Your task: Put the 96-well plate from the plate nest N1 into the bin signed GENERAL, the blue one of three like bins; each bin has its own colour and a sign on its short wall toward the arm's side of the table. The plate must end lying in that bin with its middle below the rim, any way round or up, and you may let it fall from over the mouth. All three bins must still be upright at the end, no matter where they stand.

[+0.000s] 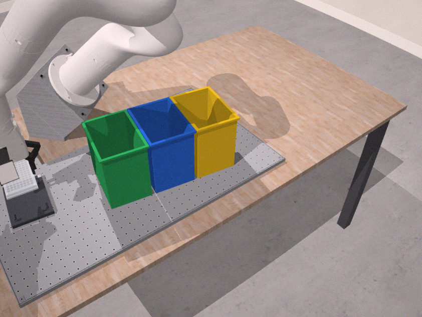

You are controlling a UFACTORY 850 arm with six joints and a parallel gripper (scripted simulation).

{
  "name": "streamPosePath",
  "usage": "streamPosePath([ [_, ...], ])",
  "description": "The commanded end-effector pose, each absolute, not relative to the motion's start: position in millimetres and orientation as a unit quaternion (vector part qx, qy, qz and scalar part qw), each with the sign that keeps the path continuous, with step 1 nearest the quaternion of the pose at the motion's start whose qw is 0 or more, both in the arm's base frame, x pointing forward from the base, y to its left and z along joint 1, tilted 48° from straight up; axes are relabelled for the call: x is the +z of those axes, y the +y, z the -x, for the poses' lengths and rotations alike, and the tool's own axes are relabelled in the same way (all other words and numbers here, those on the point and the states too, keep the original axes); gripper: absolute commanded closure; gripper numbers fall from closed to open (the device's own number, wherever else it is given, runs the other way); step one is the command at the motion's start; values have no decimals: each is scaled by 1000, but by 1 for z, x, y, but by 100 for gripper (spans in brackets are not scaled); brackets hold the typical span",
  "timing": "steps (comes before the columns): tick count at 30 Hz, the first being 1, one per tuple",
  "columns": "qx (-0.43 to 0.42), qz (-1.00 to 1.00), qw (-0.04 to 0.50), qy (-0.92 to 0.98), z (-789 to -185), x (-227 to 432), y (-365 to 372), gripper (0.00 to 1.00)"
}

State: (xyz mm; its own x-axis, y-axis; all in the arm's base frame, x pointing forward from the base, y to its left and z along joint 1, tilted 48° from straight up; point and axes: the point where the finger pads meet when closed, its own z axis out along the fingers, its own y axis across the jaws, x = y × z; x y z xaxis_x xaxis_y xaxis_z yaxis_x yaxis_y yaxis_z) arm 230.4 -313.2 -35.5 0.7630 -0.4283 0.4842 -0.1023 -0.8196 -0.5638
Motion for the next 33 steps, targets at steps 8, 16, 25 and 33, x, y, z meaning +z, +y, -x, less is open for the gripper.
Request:
streamPosePath([
  [8,-311,902,261,147,-222,-26,-319,100],
  [16,-311,902,261,147,-213,-17,-324,100],
  [25,-311,902,261,147,-206,-10,-329,100],
  [33,-311,902,261,147,-197,-1,-334,100],
])
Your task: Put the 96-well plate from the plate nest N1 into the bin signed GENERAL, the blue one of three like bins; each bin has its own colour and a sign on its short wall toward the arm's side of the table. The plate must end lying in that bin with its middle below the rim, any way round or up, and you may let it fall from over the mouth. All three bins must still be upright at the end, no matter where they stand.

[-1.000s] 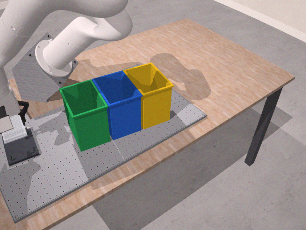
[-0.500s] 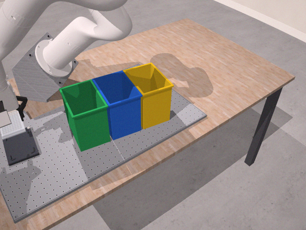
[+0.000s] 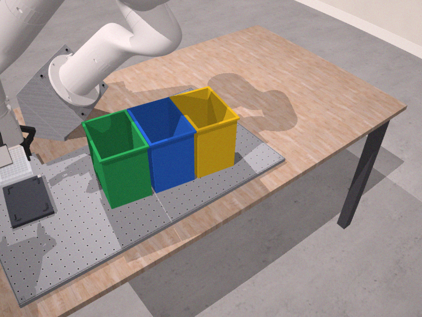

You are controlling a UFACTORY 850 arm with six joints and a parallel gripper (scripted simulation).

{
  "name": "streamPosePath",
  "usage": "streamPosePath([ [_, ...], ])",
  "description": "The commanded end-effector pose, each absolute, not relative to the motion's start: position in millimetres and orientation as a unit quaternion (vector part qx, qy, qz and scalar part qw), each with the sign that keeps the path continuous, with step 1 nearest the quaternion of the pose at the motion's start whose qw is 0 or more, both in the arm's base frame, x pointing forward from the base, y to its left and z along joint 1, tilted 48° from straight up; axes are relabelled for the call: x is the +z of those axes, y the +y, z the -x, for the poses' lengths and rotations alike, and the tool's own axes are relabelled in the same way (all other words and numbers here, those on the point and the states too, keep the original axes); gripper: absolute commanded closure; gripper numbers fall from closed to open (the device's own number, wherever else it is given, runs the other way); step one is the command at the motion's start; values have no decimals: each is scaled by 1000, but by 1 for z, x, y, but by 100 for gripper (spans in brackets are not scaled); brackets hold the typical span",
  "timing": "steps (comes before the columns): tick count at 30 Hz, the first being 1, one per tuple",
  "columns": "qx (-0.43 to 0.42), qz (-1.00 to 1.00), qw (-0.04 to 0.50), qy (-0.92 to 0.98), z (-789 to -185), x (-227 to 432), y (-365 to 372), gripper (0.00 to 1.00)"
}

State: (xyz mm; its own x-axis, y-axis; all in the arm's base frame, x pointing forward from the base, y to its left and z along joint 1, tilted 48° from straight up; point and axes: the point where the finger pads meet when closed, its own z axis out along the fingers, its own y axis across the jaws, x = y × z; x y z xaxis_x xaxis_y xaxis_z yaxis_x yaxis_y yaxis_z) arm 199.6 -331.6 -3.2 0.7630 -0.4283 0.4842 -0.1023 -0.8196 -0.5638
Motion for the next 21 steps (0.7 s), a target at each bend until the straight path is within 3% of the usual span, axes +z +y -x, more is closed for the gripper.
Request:
streamPosePath([
  [1,-311,902,261,147,-196,0,-334,100],
  [21,-311,902,261,147,-178,19,-345,100],
])
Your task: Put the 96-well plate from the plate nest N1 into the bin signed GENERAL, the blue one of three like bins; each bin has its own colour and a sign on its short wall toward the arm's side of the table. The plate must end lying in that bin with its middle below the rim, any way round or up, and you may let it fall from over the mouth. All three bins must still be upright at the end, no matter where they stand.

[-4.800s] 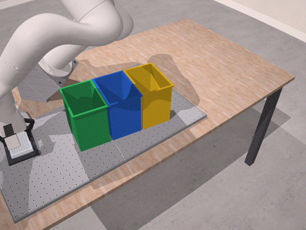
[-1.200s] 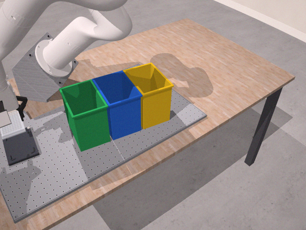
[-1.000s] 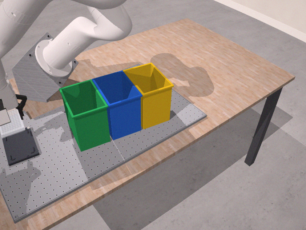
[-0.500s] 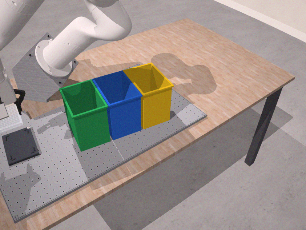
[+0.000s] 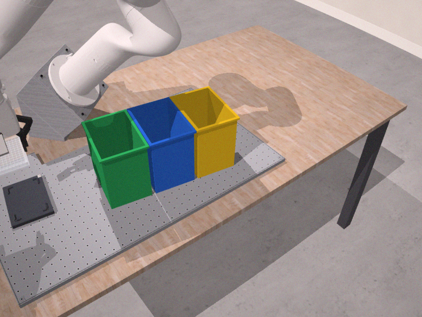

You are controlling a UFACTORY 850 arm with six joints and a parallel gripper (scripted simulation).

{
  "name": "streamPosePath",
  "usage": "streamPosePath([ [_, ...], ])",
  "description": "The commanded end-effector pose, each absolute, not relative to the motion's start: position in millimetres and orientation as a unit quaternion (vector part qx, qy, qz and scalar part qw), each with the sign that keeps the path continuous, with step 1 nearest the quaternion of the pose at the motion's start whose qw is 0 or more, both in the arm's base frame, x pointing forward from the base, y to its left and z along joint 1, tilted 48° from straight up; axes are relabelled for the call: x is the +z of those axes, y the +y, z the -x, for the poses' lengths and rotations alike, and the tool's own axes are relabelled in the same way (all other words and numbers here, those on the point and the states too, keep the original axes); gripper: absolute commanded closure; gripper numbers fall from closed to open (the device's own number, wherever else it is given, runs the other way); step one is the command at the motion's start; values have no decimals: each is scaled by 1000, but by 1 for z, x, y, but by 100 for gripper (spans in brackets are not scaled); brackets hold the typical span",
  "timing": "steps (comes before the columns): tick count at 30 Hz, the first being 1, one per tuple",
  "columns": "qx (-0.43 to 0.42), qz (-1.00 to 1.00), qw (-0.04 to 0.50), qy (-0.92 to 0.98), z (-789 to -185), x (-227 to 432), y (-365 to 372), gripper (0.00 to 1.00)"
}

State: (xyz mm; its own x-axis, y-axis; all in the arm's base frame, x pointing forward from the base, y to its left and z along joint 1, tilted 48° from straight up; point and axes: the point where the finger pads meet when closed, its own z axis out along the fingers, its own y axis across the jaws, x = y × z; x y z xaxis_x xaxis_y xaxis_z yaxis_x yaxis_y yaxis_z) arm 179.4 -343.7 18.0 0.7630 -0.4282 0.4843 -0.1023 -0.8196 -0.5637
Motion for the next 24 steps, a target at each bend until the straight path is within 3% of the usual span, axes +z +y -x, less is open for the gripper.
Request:
streamPosePath([
  [1,-311,902,261,147,-178,19,-345,100],
  [24,-311,902,261,147,-156,43,-359,100],
])
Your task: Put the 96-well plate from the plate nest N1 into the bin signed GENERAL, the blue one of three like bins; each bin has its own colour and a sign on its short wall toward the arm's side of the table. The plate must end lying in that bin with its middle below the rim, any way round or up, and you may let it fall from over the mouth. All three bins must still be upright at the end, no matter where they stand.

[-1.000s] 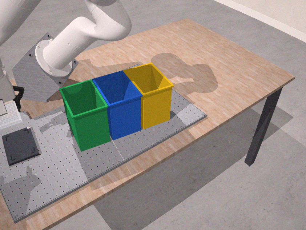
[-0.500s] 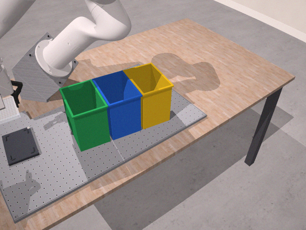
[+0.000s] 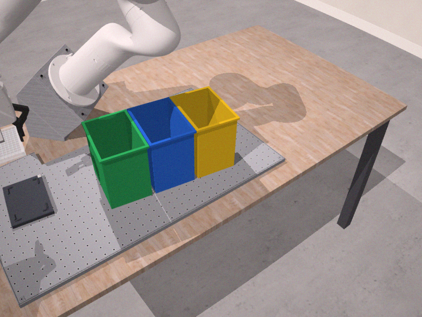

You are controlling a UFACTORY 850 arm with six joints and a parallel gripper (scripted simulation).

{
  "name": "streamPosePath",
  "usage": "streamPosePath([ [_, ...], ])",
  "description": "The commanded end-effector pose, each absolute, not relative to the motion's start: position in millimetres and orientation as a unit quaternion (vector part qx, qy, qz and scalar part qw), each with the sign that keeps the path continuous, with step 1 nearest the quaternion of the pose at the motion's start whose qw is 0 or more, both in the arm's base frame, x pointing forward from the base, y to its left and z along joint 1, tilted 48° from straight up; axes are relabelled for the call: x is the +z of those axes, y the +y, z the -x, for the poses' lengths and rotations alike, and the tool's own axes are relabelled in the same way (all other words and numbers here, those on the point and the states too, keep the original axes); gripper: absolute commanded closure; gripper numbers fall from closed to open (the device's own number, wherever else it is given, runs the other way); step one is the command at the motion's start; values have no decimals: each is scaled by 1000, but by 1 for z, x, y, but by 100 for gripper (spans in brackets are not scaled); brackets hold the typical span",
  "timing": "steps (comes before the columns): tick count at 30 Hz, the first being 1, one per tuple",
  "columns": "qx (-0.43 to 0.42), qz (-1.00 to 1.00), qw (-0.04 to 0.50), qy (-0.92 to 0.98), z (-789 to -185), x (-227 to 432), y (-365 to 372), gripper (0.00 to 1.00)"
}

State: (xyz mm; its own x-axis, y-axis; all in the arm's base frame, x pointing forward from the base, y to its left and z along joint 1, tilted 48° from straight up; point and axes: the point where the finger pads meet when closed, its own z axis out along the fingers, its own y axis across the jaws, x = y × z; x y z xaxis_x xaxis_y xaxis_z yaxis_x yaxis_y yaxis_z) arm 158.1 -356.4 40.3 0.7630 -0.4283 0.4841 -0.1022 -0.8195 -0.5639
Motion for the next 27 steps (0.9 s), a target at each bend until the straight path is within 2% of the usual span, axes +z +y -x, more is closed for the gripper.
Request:
streamPosePath([
  [1,-311,902,261,147,-155,44,-359,100],
  [27,-311,902,261,147,-141,58,-367,100],
])
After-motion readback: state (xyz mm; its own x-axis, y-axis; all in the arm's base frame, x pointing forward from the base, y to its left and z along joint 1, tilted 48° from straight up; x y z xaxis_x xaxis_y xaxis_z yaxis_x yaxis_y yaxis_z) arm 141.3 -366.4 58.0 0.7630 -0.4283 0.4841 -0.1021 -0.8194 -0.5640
